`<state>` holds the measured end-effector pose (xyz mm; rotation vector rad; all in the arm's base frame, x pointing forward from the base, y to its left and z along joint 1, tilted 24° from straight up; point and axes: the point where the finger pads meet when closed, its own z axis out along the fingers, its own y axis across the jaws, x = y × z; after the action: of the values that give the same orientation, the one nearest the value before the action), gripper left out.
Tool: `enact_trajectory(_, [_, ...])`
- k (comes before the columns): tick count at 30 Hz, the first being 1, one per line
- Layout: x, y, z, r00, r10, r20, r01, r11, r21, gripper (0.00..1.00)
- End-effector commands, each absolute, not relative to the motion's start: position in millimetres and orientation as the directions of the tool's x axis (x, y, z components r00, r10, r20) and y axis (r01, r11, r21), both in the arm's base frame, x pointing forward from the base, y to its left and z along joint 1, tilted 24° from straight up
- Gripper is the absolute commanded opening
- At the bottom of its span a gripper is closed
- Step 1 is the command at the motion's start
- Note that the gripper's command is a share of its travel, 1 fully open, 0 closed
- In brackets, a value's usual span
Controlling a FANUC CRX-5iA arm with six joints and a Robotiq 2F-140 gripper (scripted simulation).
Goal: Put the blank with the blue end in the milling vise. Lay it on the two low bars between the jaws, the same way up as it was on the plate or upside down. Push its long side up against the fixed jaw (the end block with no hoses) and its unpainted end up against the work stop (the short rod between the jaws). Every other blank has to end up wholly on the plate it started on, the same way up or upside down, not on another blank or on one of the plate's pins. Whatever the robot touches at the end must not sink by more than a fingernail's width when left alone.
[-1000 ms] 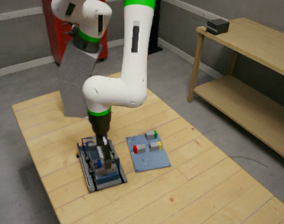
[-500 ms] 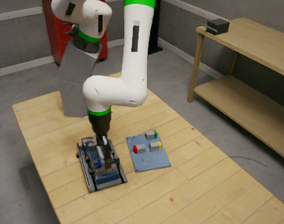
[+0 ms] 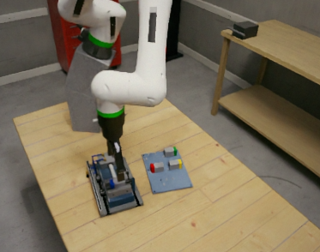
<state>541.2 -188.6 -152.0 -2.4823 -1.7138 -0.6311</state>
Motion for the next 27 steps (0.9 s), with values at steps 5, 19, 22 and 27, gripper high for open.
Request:
enact_trajectory(5, [537.0, -193.4, -137.2, 0.298, 0.883, 0.363, 0.907, -0.38, 0.181, 1.0])
enact_trajectory(19, [530.6, -199.2, -117.6, 0.298, 0.883, 0.362, 0.907, -0.38, 0.181, 1.0])
enact_trajectory(22, [530.7, -199.1, -117.9, 0.298, 0.883, 0.362, 0.907, -0.38, 0.181, 1.0])
enact_trajectory(27, [530.8, -198.8, -118.5, 0.298, 0.883, 0.363, 0.907, -0.38, 0.18, 1.0])
